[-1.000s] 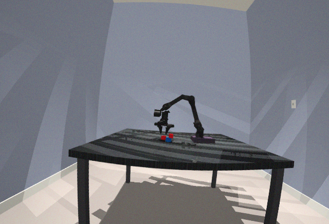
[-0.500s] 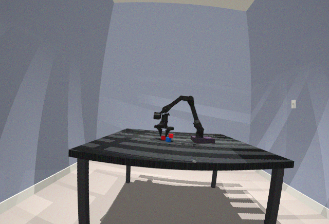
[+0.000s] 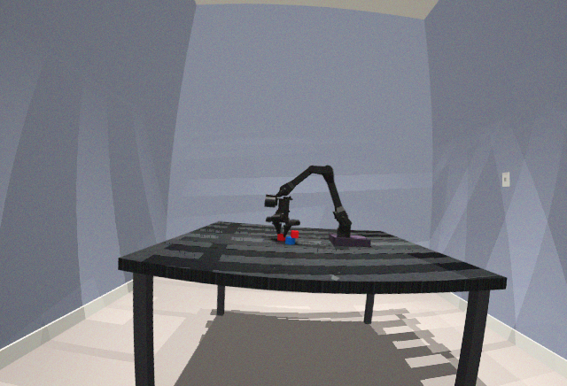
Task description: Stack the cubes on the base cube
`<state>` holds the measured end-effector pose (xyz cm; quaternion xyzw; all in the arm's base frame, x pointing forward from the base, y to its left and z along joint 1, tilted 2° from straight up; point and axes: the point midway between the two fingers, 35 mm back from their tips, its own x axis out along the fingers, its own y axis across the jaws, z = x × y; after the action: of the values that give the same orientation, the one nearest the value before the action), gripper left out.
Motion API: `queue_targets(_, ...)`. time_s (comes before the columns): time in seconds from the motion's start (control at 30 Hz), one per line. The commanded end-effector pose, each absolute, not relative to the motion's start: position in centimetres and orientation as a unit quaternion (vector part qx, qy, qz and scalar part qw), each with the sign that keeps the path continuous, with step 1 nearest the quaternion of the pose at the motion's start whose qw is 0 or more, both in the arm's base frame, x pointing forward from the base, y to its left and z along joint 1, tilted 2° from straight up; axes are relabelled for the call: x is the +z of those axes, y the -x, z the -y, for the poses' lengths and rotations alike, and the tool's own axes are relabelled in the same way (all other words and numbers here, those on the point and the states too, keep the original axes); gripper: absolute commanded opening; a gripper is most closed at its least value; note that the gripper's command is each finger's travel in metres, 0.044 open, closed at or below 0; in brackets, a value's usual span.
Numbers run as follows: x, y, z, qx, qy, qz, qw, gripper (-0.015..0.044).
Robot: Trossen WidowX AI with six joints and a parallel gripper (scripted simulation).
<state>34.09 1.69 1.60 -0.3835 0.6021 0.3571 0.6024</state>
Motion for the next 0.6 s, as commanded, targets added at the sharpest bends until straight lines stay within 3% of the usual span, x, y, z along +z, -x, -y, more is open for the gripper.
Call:
queue_targets(0.0, 2.1, -34.0, -1.6, 0.358, 0.385, -0.604, 0.599, 0.0105)
queue_targets(0.57, 7.4, -34.4, -1.8, 0.358, 0.385, -0.604, 0.599, 0.0105)
